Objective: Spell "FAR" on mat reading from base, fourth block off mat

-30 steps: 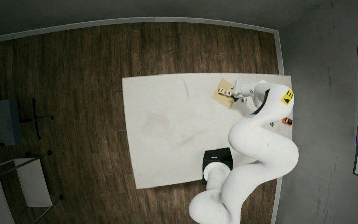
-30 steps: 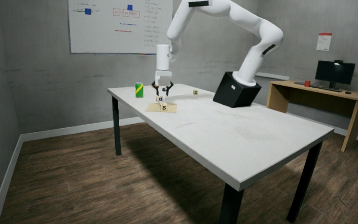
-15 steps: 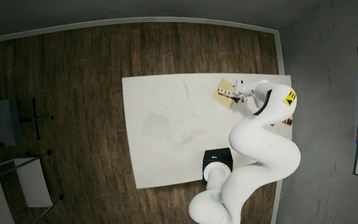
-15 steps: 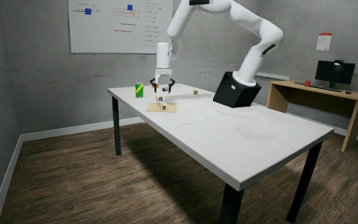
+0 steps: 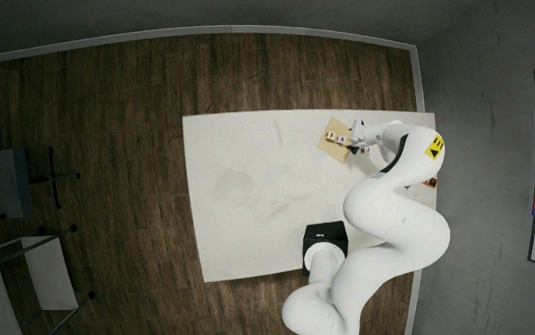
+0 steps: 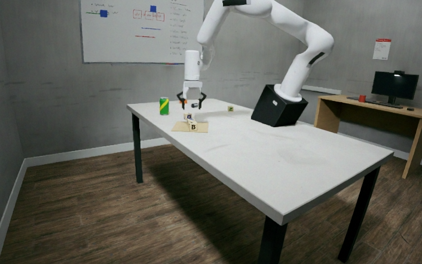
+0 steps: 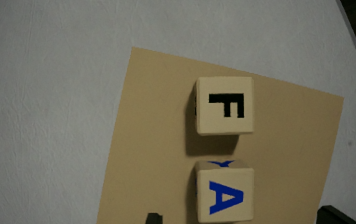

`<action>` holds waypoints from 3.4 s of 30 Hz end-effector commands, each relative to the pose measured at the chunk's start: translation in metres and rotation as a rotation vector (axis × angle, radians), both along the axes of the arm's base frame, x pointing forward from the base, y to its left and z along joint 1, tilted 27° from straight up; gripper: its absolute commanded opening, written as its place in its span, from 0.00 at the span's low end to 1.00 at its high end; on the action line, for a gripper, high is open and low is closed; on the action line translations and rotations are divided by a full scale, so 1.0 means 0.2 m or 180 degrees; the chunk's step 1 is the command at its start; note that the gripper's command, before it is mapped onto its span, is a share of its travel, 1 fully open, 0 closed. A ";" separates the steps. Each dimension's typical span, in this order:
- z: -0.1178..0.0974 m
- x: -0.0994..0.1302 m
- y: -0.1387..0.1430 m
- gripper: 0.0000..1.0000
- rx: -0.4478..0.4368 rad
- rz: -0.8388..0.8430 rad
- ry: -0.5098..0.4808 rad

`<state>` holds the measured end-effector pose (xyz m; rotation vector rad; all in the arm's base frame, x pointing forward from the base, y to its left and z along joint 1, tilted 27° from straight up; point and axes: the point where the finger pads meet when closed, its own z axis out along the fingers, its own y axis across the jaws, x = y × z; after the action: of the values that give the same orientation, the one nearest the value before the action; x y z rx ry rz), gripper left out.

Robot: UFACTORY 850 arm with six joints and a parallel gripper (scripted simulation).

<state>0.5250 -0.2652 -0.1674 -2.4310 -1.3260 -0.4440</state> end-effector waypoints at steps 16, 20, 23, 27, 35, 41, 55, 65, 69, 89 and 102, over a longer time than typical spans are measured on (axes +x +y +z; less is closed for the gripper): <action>-0.19 -0.64 -0.50 1.00 0.0047 -0.1253 0.0656; -0.24 -0.86 -0.61 1.00 0.0076 -0.1646 0.0854; -0.27 -1.00 -0.66 1.00 0.0097 -0.1886 0.0972; -0.31 -1.18 -0.72 1.00 0.0128 -0.2197 0.1124; -0.39 -1.52 -0.80 1.00 0.0199 -0.2784 0.1405; -0.44 -1.77 -0.82 1.00 0.0262 -0.3220 0.1608; -0.56 -2.33 -0.78 1.00 0.0450 -0.4241 0.2072; -0.63 -2.68 -0.68 1.00 0.0609 -0.4919 0.2370; -0.63 -2.69 -0.68 1.00 0.0613 -0.4931 0.2375; -0.63 -2.69 -0.68 0.84 0.0613 -0.4931 0.2375; -0.63 -2.69 -0.68 0.84 0.0613 -0.4931 0.2375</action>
<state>-0.0120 -0.3987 -0.2937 -2.5014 0.9588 0.0710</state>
